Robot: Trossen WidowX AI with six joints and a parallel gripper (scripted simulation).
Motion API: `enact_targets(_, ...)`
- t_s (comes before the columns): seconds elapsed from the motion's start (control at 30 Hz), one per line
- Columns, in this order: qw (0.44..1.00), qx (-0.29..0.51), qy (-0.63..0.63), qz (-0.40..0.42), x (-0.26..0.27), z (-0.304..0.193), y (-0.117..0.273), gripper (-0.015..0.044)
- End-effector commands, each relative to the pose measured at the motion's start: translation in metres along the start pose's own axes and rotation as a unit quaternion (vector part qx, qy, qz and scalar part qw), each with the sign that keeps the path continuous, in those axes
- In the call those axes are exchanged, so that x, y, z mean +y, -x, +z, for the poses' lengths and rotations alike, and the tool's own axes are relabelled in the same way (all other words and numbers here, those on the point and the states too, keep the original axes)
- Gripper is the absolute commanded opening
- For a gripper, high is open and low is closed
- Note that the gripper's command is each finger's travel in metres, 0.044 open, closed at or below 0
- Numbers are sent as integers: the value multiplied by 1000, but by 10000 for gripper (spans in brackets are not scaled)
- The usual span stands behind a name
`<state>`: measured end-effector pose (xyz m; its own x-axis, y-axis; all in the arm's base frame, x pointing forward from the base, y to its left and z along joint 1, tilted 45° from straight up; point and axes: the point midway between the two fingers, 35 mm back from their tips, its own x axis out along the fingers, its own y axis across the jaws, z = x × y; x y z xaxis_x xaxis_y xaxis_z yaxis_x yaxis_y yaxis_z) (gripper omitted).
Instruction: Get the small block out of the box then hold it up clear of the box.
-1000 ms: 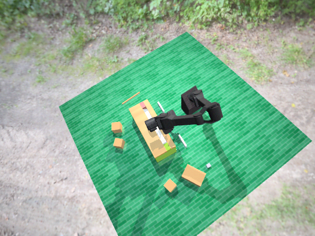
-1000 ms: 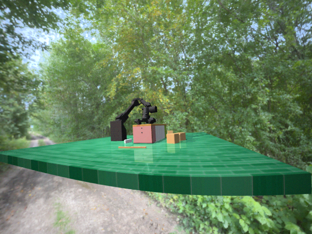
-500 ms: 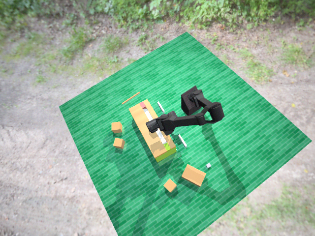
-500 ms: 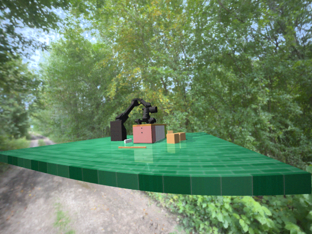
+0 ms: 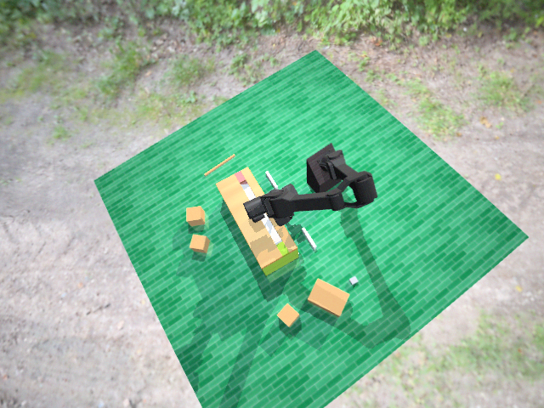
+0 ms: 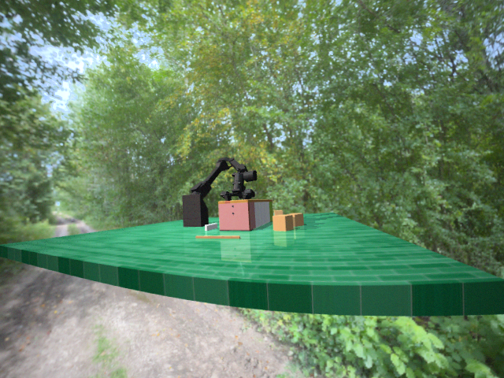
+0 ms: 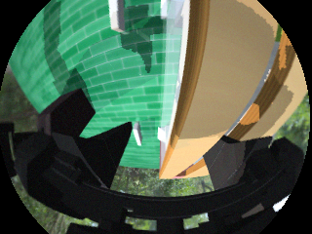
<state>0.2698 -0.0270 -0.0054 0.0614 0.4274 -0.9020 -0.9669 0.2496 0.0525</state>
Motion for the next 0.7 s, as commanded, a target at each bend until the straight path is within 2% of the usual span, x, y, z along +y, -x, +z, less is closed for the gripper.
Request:
enact_targets(0.0,1000,2,-1,0,0,-5,-1,400)
enact_targets(0.67,1000,1,-1,0,-1,-2,0,400)
